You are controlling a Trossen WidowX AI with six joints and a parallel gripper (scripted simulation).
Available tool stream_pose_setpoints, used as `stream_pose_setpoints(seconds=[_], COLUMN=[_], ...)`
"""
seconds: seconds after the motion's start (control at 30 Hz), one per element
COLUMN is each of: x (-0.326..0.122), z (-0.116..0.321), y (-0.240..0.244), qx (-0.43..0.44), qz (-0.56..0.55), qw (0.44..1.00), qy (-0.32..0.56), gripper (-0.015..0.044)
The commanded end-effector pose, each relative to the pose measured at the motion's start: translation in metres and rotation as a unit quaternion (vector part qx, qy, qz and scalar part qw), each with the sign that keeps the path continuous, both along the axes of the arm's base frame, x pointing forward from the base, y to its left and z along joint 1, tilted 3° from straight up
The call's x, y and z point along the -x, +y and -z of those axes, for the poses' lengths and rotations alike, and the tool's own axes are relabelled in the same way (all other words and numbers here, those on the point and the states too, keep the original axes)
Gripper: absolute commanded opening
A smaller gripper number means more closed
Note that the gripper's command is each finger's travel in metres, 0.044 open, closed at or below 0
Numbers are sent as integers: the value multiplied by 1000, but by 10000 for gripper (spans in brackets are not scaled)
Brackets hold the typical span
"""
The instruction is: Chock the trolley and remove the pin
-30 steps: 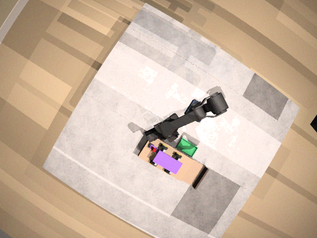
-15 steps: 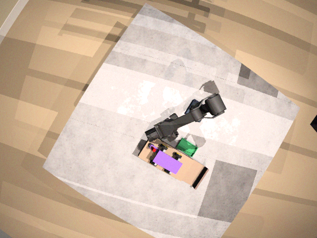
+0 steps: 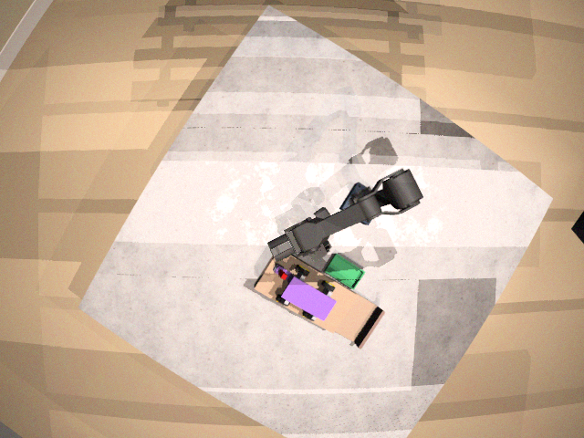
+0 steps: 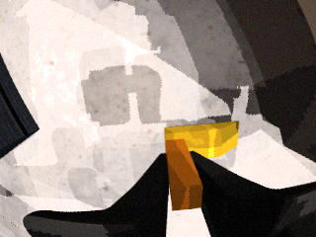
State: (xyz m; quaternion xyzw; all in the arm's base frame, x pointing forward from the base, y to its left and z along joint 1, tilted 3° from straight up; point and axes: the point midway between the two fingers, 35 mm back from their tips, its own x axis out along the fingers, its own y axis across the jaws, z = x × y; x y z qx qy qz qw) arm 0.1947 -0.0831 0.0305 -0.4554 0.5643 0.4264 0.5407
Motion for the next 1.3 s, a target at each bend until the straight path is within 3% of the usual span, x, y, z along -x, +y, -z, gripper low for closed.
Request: stream_pose_setpoints(seconds=[0.0,1.27], x=[-1,-4], z=[-14,-129], y=[1,6], qx=[0,-1], qz=[-2,-2], qw=[1000,1000], qy=[-6,-6], gripper=[0,0])
